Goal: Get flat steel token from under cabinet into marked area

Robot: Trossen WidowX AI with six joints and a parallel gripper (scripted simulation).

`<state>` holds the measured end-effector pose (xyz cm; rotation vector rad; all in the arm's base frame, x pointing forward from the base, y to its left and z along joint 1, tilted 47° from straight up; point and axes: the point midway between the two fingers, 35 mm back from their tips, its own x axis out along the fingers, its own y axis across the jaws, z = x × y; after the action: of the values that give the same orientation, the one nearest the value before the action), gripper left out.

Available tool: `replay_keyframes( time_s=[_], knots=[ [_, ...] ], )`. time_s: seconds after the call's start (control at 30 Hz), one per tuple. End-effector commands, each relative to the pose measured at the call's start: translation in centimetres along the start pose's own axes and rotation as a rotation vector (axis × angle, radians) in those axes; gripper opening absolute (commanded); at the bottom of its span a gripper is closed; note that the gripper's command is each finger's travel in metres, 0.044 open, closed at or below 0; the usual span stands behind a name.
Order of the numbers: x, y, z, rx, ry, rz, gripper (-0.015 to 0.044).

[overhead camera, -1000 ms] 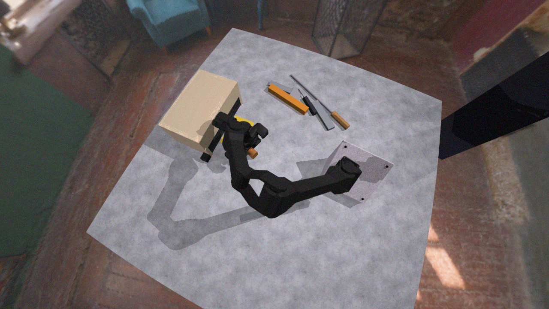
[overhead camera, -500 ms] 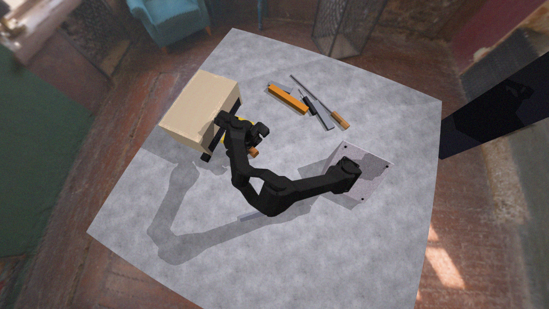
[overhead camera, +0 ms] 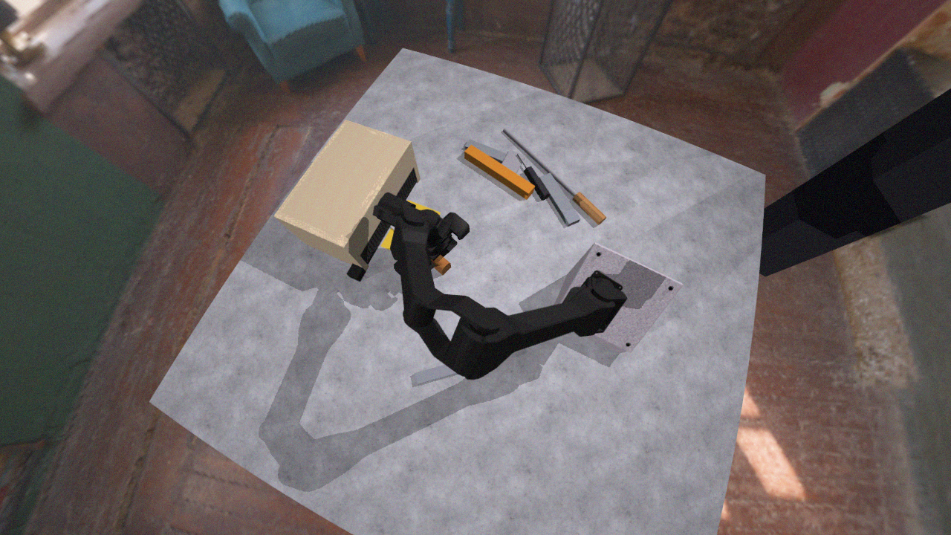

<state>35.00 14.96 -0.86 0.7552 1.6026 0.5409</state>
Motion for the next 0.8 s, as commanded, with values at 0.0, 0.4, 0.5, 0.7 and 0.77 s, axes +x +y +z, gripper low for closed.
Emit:
replay_keyframes(
  time_s=[0.0,0.4,0.5,0.7,0.77],
  knots=[
    [0.1,-0.1,-0.7,0.008,0.004,-0.005,0.0000],
    [0.1,0.0,-1.9,0.008,0.005,-0.005,0.0000],
    [0.1,0.0,-2.3,0.008,0.005,-0.005,0.0000],
    [0.1,0.0,-2.9,0.009,0.005,-0.005,0.0000],
    [0.1,0.1,-3.1,0.009,0.005,-0.005,0.0000]
  ],
)
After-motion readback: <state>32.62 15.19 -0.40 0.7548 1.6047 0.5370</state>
